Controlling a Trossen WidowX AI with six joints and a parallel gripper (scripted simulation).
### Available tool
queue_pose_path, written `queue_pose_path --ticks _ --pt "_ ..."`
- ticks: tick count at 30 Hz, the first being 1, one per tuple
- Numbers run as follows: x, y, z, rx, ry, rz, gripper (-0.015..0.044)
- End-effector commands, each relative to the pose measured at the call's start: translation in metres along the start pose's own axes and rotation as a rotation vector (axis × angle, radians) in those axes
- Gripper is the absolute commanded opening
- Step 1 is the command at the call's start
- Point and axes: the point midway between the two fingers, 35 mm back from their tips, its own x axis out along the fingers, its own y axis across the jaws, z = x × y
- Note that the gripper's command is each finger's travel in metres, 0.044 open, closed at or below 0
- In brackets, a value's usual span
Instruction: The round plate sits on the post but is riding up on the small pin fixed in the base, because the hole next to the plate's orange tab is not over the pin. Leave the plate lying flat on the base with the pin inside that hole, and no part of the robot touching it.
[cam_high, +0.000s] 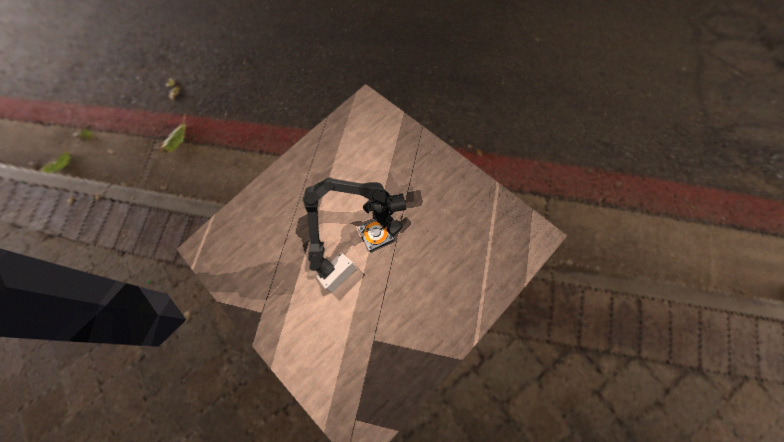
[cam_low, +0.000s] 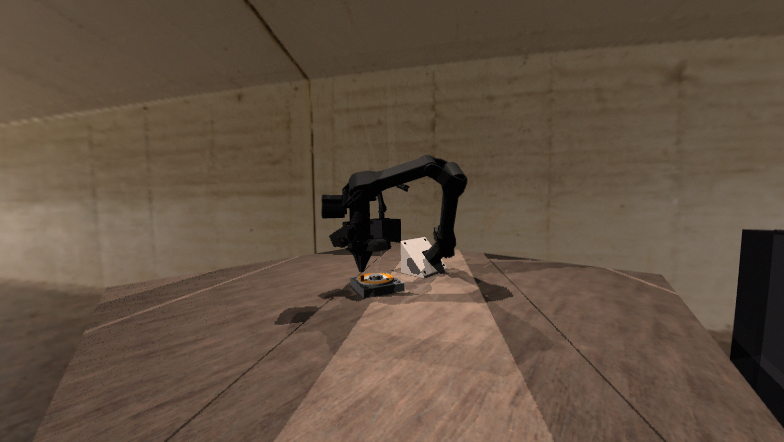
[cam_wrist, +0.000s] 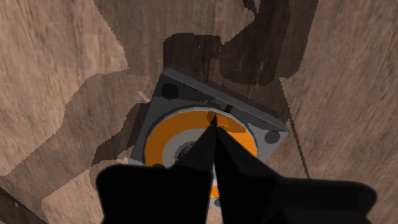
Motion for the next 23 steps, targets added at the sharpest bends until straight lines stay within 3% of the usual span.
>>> queue_pose_path --ticks 1,6,23 --pt "-0.02 -0.001 0.001 -0.005 -0.007 -0.007 0.0" --pt "-0.036 0.0 0.0 -0.005 -0.006 -0.007 0.0" --pt "-0.028 -0.001 0.0 0.001 -0.008 -0.003 0.0"
